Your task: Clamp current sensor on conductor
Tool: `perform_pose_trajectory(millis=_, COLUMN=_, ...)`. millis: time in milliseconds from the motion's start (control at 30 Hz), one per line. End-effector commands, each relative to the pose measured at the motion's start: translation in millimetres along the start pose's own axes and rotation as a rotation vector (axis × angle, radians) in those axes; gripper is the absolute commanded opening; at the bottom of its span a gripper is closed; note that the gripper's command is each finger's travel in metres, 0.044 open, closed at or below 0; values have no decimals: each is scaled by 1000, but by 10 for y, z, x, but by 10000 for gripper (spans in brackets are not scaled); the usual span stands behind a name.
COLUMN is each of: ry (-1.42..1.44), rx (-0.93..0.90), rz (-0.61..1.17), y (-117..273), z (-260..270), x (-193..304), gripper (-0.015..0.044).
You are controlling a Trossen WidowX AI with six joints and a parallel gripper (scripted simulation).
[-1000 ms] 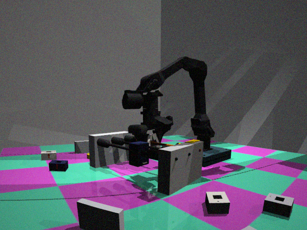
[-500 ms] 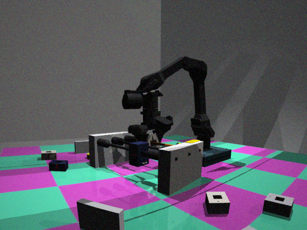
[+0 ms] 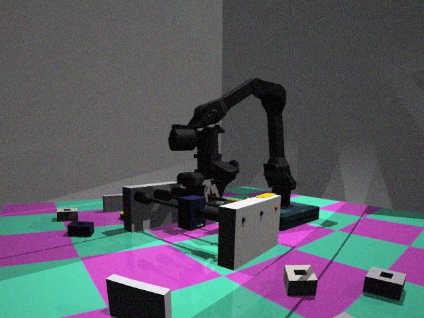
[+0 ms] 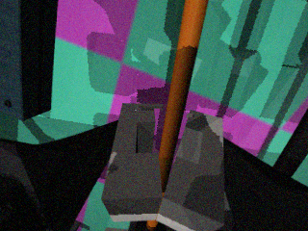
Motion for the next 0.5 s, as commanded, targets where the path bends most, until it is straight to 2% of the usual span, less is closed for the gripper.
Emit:
perform_pose_trajectory(millis=0, ry=-15, rx=16, rz=28, y=71, z=-4, x=68, gripper=0)
perform_pose_trajectory(millis=467, ry=0, rx=0, rz=0, y=0, z=0, x=0, gripper=0)
Point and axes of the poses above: the point midway between the two fingers, 35 mm back from their tips, its own y axis back along the fingers, its own z axis across the jaws, x = y × z, the point moved 5 cm from there along y, back along the fingers, and after that the axes turned 6 degrees about -y, right-handed, at the moved point
